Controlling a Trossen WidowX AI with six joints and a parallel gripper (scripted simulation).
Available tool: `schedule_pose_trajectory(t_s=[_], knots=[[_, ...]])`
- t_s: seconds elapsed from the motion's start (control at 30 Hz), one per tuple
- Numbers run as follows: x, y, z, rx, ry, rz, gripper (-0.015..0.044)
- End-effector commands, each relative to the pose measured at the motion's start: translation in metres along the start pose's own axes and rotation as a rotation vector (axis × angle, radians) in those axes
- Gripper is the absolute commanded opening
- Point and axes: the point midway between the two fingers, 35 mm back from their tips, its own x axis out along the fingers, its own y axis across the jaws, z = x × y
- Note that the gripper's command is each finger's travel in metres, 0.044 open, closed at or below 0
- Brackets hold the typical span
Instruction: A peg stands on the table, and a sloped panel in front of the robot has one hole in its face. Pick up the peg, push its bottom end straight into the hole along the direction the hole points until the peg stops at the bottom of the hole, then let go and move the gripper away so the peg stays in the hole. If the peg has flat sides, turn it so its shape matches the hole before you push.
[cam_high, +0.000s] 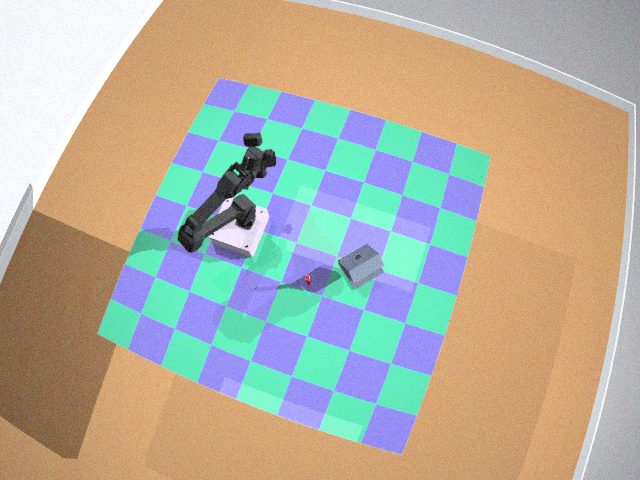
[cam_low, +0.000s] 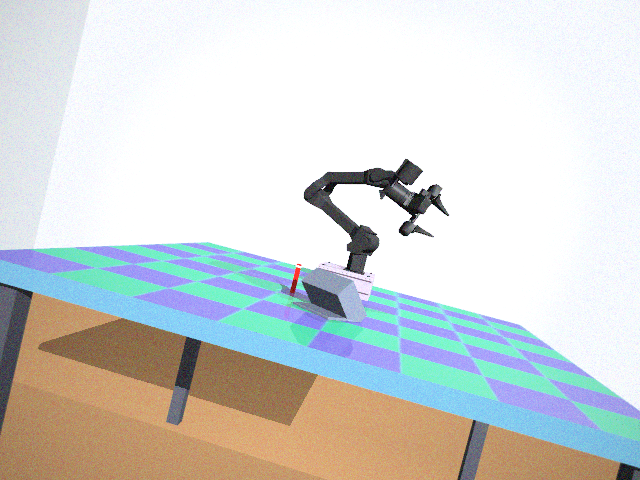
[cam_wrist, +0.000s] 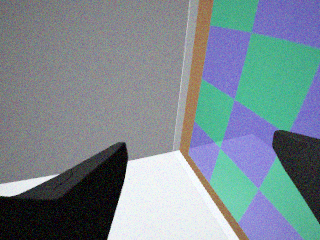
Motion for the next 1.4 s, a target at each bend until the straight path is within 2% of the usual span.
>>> schedule_pose_trajectory(t_s=[0.0,0.03,0.7,1.37], knots=[[0.0,0.0,0.001,-0.001,-0.002,-0.002,0.0426],[0.0,0.0,0.002,-0.003,-0.009,-0.006,0.044],[-0.005,-0.018,0.076,-0.073,-0.233,-0.218,0.044],[-0.031,-0.051,0.148,-0.1,-0.379,-0.473,0.044]])
